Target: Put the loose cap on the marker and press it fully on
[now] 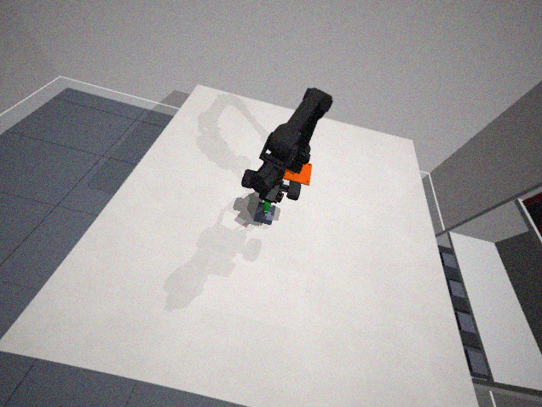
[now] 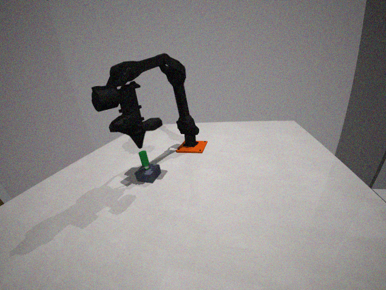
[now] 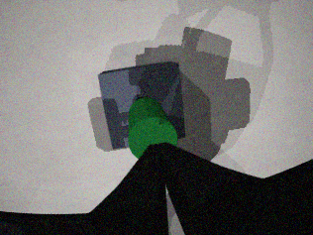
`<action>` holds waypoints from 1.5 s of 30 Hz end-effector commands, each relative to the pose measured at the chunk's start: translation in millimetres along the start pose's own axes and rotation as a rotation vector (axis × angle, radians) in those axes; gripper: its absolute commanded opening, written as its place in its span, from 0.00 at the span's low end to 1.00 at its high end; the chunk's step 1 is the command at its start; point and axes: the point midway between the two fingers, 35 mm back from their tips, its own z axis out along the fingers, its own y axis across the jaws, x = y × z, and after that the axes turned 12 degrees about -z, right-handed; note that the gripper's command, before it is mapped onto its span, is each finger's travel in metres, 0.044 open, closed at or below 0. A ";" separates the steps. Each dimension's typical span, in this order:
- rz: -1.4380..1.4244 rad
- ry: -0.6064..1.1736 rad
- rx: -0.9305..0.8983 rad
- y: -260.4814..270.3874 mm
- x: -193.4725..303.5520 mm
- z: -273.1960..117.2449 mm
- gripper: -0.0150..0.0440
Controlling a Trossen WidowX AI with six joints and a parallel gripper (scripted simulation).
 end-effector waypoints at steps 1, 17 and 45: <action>-0.003 0.005 -0.006 1.2 1.4 6.9 0.25; -0.003 0.005 -0.006 0.9 0.9 27.9 0.25; 0.001 -0.032 0.018 -0.6 -0.6 -67.5 0.65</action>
